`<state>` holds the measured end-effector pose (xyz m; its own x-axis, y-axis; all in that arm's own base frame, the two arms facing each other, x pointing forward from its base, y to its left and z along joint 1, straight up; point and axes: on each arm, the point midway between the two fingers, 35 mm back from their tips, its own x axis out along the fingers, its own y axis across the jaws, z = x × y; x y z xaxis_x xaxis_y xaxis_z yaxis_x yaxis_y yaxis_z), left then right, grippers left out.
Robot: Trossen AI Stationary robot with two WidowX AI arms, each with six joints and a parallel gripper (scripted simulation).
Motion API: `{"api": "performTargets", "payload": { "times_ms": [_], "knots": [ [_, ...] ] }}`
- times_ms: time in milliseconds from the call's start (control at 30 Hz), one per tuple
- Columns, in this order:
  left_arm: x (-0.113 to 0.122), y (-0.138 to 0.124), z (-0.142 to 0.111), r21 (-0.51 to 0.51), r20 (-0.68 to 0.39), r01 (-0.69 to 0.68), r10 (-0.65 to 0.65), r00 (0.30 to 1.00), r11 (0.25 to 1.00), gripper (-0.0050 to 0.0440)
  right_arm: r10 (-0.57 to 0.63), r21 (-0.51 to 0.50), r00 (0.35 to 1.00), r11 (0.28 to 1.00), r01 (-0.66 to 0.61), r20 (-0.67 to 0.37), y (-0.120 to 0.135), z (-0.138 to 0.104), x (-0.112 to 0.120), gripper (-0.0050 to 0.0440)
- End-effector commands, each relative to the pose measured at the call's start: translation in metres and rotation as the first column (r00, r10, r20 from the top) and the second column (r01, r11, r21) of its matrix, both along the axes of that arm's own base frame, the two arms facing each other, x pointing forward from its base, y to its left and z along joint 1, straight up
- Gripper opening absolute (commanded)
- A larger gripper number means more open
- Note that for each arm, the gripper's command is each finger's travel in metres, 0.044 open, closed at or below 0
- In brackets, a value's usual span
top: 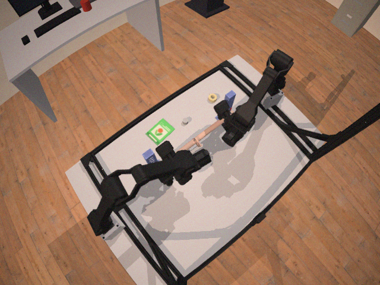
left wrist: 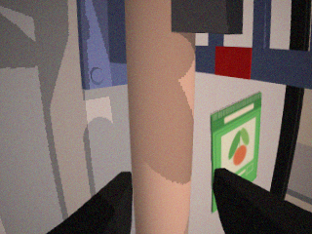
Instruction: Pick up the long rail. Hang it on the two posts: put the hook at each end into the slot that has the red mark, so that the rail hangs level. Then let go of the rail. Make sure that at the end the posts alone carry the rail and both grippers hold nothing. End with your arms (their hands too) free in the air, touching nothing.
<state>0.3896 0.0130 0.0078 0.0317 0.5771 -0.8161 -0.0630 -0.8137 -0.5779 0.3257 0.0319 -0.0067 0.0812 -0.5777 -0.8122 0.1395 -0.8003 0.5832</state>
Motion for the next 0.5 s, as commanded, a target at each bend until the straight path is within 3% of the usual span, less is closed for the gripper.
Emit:
{"api": "performTargets", "payload": {
  "times_ms": [0,267,467],
  "knots": [
    [0.0,0.0001,0.0007,0.001,0.0,0.0,0.0,1.0,1.0,0.024,0.0,-0.002,1.0,1.0,0.0,0.001,-0.0002,0.0007,0.0002,0.024],
    [0.0,0.0001,0.0007,0.001,0.0,0.0,0.0,1.0,1.0,0.0432,0.0,-0.002,1.0,1.0,0.0,0.001,-0.0002,0.0007,0.0002,0.0432],
    [0.0,0.0001,0.0007,0.001,0.0,0.0,0.0,1.0,1.0,0.044,0.0,-0.002,1.0,1.0,0.0,0.001,-0.0002,0.0007,0.0002,0.044]
  ]
}}
